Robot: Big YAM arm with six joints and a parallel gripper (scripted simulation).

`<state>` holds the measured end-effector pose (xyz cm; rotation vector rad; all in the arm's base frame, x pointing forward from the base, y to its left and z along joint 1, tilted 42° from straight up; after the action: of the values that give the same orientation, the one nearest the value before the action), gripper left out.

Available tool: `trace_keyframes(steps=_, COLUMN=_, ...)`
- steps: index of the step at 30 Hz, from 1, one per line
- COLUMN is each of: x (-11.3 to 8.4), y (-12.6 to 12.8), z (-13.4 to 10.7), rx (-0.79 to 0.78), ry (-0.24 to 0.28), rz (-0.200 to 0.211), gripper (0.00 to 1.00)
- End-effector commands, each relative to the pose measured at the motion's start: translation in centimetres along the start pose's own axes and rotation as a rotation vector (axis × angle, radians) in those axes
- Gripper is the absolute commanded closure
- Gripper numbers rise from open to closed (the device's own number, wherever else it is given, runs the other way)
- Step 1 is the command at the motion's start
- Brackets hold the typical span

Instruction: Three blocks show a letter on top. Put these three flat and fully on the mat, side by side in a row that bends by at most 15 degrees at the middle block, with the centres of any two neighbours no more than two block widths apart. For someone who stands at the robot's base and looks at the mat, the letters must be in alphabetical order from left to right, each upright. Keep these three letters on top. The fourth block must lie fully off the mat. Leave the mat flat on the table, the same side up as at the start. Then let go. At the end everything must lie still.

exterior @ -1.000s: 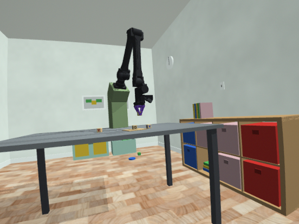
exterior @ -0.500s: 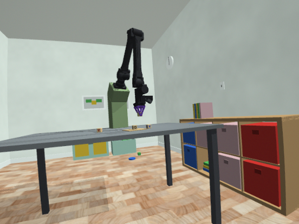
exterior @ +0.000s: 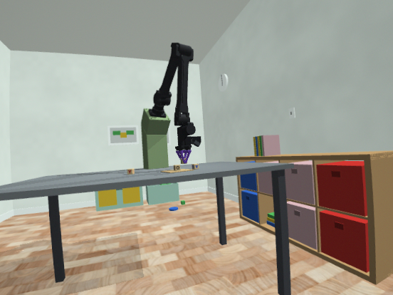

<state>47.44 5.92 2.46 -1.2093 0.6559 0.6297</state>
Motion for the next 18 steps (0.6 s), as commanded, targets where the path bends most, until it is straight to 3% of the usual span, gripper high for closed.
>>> trace_keyframes(steps=1, x=1.4, y=-0.5, z=0.2, rx=-0.009, ry=-0.009, rz=-0.015, gripper=0.74)
trace_keyframes(steps=9, x=3.1, y=-0.5, z=0.2, rx=-0.009, ry=-0.009, rz=-0.014, gripper=0.74)
trace_keyframes(steps=11, x=2.5, y=-1.3, z=0.5, rx=-0.009, ry=-0.015, rz=-0.033, gripper=0.74)
trace_keyframes(steps=18, x=2.4, y=-1.3, z=0.5, rx=-0.009, ry=-0.015, rz=-0.033, gripper=0.74)
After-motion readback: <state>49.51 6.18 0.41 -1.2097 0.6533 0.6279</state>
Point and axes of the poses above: the point where the finger pads meet when closed, its own x axis out along the fingers, its own y axis across the jaws, z = x × y, the point moved 5 cm from there along -x, back along the fingers, and after that the axes turned 11 degrees about x, right-handed, at the moved point
